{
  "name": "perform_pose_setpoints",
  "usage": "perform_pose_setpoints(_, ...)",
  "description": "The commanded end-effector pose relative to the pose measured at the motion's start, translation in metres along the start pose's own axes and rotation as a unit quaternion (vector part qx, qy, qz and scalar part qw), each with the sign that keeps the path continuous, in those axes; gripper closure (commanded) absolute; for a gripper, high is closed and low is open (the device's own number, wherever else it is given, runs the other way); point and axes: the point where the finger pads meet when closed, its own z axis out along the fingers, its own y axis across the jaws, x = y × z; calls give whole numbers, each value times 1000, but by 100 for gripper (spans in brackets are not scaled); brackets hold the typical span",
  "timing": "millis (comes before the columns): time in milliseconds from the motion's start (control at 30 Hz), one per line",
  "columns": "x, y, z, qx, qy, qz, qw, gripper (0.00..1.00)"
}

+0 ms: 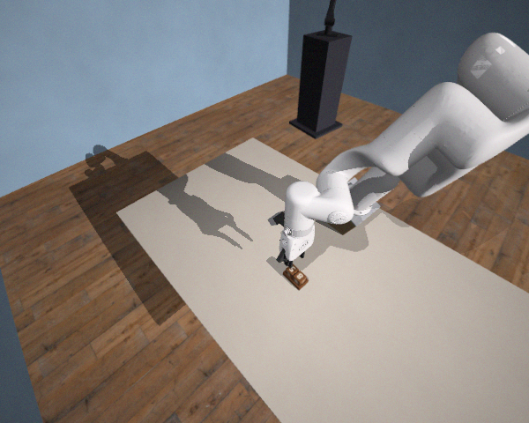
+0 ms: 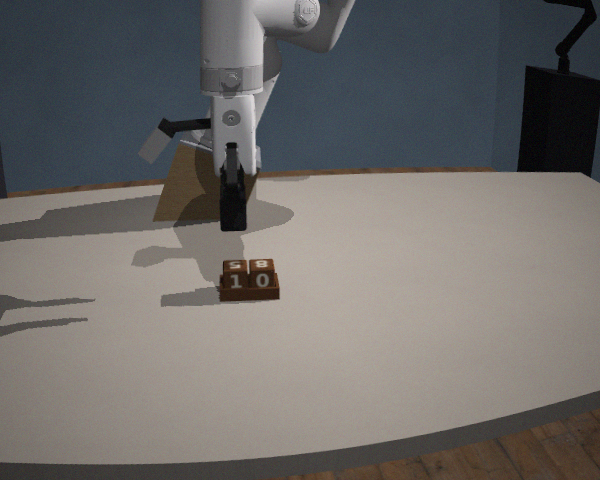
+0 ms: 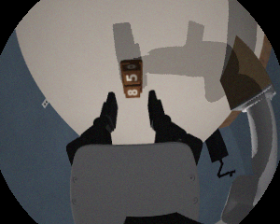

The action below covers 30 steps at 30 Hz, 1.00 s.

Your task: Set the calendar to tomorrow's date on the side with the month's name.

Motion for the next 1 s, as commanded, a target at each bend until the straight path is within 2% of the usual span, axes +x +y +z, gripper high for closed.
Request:
perform_pose_setpoints(0, 0, -1, -1, 2, 0, 0, 1000, 51)
perform_pose_setpoints(967, 0, -1, 2, 2, 0, 0, 1000, 51)
